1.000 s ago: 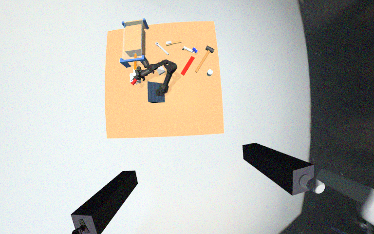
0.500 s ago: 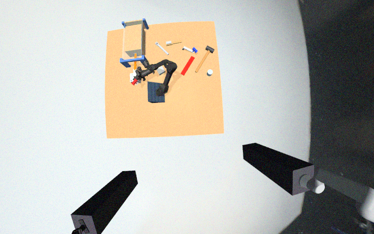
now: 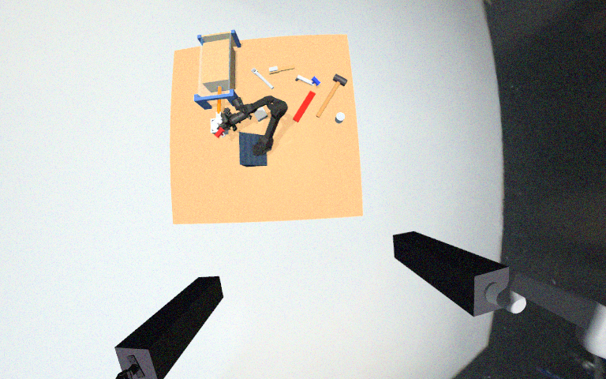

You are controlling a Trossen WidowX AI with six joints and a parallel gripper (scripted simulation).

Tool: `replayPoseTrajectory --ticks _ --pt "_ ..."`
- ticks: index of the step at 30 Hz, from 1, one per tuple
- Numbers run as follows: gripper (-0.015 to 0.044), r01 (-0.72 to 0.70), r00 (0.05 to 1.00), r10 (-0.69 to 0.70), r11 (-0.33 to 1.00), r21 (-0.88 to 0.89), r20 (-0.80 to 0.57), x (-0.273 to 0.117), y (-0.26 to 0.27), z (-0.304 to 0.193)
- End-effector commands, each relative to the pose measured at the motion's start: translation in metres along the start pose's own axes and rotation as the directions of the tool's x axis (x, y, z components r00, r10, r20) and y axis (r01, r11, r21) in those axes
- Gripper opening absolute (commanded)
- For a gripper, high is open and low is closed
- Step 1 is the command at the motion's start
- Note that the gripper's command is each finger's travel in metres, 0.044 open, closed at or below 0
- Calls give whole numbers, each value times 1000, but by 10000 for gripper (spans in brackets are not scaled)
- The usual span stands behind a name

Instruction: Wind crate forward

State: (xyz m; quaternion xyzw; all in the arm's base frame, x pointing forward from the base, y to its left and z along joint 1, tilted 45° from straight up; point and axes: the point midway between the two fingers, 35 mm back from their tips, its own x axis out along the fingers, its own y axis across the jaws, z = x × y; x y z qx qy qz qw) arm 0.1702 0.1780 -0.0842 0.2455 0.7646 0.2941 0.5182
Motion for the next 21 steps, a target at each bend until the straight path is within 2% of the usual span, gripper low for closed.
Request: replayPoseTrajectory --ticks 1,21 --pt "0 -6 1000 6 1000 -12 3 -1 0 3" --pt "0 -1 1000 1 1000 -3 -8 -1 -7 5"
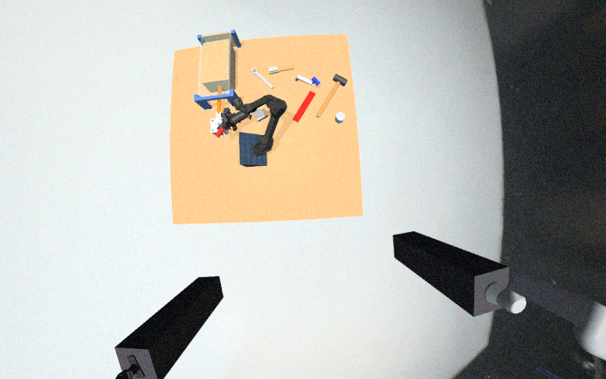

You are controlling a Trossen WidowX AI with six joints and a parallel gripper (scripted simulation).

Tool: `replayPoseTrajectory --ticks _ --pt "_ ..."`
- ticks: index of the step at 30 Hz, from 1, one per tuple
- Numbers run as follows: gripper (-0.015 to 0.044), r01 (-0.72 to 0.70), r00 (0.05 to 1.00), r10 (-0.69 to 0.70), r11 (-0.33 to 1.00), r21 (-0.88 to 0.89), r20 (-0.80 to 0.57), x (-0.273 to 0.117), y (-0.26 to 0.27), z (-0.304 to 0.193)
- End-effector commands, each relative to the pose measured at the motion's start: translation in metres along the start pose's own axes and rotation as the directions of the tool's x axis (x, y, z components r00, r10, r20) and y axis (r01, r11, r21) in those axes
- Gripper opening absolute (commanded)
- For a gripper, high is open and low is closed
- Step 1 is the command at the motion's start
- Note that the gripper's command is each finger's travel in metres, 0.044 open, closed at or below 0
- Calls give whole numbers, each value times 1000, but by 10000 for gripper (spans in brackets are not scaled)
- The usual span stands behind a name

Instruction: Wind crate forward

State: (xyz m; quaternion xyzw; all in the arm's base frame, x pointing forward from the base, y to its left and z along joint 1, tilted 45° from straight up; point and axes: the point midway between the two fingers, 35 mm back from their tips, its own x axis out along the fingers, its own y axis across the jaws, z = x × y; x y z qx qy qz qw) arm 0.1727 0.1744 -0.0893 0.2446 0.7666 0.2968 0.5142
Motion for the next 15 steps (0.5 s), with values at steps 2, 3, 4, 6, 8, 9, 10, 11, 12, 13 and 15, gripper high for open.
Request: replayPoseTrajectory --ticks 2,3,4,6,8,9,10,11,12,13,15 --pt "0 2 1000 -2 1000 -1 1 -1 -1 1" --pt "0 2 1000 -2 1000 -1 1 -1 -2 1" --pt "0 2 1000 -2 1000 -1 0 -1 -2 1" --pt "0 2 1000 -2 1000 -1 0 0 -3 1" --pt "0 2 1000 -2 1000 -1 -1 0 -3 2" --pt "0 2 1000 -2 1000 -1 -1 0 -4 2" --pt "0 2 1000 -2 1000 -1 -1 0 -4 2" --pt "0 2 1000 -2 1000 -1 -1 0 -5 1" --pt "0 2 1000 -2 1000 -1 -1 0 -5 1" --pt "0 2 1000 -2 1000 -1 -2 0 -5 1" --pt "0 2 1000 -2 1000 -1 -2 0 -6 1"
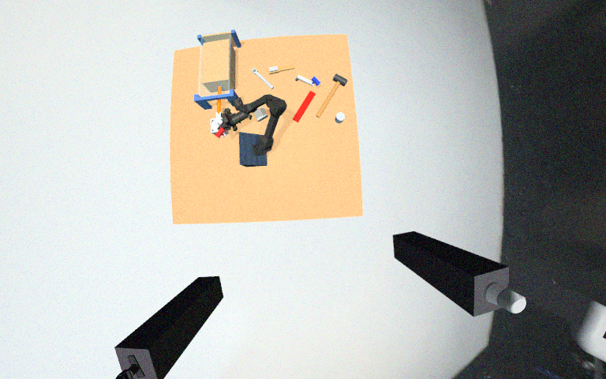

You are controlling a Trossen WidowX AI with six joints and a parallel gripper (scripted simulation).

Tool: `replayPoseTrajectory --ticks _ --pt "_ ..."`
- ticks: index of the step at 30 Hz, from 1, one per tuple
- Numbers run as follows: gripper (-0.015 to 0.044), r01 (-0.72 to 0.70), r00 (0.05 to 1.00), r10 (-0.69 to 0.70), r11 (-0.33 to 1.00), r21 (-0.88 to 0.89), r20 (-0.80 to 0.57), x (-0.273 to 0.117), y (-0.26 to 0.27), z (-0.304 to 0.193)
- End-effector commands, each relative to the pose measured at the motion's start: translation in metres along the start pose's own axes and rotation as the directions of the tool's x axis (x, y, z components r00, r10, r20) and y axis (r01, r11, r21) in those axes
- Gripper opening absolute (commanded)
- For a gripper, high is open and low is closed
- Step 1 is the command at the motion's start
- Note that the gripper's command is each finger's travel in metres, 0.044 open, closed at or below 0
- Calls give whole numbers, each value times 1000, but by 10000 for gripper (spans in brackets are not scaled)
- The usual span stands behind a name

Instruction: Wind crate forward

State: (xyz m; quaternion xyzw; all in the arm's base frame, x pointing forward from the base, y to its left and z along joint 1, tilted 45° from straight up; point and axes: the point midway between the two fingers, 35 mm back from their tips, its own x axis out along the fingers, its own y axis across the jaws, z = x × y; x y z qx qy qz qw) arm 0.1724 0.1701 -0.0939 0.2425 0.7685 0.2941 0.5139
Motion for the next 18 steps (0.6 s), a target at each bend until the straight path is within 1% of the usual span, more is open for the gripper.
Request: replayPoseTrajectory --ticks 1,14,18 --pt "0 -5 1000 5 1000 -4 0 0 0 1" --pt "0 -5 1000 5 1000 -4 -2 1 -5 0" --pt "105 0 1000 0 1000 2 -2 1 -5 -1"
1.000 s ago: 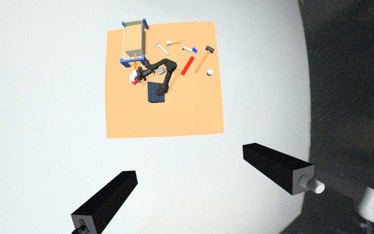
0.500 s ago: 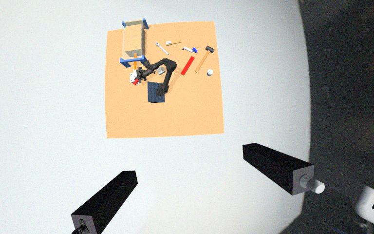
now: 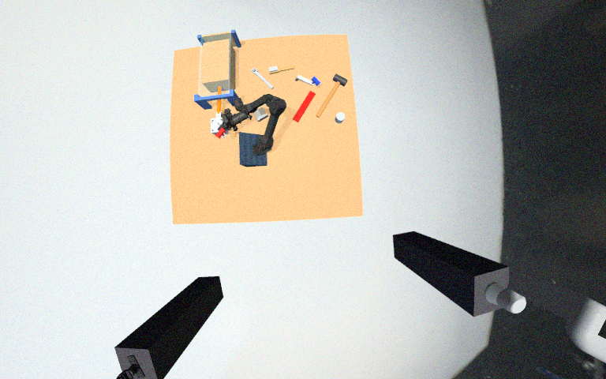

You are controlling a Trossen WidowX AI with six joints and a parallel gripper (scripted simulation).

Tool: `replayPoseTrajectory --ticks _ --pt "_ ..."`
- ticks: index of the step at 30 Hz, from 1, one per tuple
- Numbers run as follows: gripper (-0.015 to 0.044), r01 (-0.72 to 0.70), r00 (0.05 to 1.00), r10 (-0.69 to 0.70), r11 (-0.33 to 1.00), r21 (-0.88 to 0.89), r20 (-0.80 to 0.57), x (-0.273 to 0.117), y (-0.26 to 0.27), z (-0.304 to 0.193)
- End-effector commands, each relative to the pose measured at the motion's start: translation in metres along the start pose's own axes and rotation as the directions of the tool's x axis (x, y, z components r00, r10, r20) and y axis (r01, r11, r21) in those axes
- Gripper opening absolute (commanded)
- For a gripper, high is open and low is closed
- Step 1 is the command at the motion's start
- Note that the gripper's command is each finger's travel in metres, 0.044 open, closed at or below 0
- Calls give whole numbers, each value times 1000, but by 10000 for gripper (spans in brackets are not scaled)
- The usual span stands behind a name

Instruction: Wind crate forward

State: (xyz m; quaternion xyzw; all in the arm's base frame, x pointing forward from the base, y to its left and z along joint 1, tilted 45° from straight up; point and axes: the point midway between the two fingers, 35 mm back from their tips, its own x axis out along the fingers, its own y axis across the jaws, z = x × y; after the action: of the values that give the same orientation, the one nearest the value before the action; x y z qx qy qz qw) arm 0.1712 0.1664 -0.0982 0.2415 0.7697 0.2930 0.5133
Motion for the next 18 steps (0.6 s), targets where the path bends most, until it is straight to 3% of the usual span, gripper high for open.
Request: replayPoseTrajectory --ticks 1,5,18 --pt "131 -3 1000 3 1000 1 0 0 1 0" --pt "236 -3 1000 3 1000 1 0 0 1 0" --pt "240 -3 1000 3 1000 1 0 0 1 0"
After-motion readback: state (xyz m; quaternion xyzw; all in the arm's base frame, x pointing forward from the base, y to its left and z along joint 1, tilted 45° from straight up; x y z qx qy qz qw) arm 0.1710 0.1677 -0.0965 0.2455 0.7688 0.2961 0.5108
